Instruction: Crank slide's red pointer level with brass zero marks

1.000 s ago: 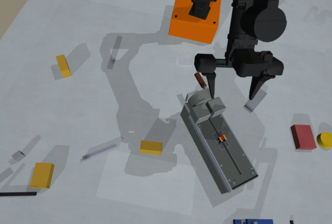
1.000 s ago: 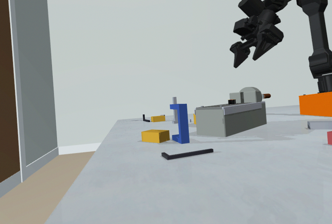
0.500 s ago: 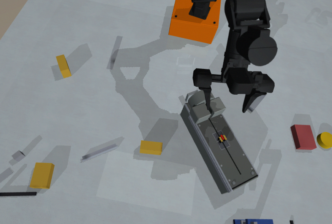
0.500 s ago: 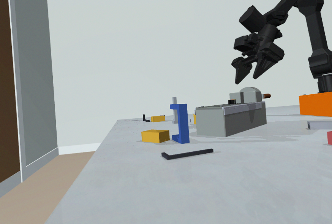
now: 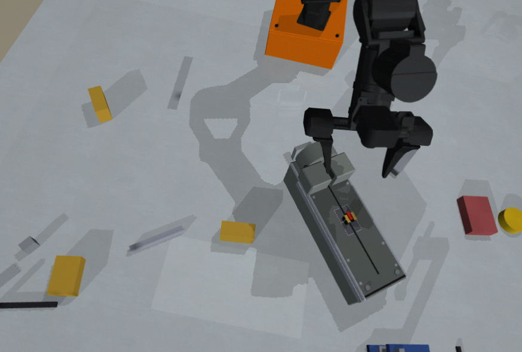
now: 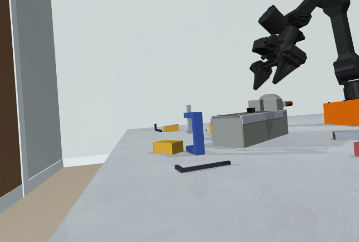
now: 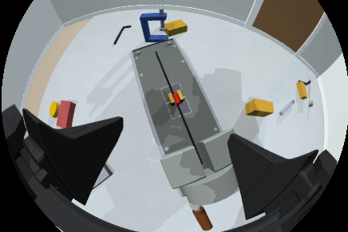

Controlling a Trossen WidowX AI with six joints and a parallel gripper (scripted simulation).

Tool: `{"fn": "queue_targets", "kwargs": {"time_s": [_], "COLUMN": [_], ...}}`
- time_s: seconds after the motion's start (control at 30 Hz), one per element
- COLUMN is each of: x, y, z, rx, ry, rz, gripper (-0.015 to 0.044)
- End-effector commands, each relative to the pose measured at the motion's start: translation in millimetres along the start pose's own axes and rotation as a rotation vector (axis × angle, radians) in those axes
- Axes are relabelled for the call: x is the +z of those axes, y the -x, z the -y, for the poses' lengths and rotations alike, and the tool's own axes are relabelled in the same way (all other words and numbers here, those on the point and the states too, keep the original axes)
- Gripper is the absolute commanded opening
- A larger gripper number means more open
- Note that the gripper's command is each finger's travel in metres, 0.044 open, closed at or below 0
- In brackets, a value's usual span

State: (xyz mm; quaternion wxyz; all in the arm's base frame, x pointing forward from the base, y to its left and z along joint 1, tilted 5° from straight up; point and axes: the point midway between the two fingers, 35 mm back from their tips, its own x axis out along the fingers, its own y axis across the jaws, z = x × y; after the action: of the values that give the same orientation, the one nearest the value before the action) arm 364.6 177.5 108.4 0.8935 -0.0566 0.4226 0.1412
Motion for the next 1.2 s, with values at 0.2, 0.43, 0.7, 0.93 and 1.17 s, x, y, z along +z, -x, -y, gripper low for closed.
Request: {"fn": "queue_targets", "kwargs": {"time_s": [0.2, 0.43, 0.7, 0.93, 1.17], "x": [29, 13, -21, -52, -59], "y": [40, 55, 80, 100, 103], "z": [-4, 15, 39, 50, 52], "rx": [0.001, 0.061, 0.167, 0.246, 0.260], "ry": [-0.001, 0.094, 0.263, 0.414, 0.446], "rz": [0.002, -0.002, 0.033, 0.106, 0.126], "gripper": [0.0440, 0.0440, 0.0440, 0.0440, 0.0440]}}
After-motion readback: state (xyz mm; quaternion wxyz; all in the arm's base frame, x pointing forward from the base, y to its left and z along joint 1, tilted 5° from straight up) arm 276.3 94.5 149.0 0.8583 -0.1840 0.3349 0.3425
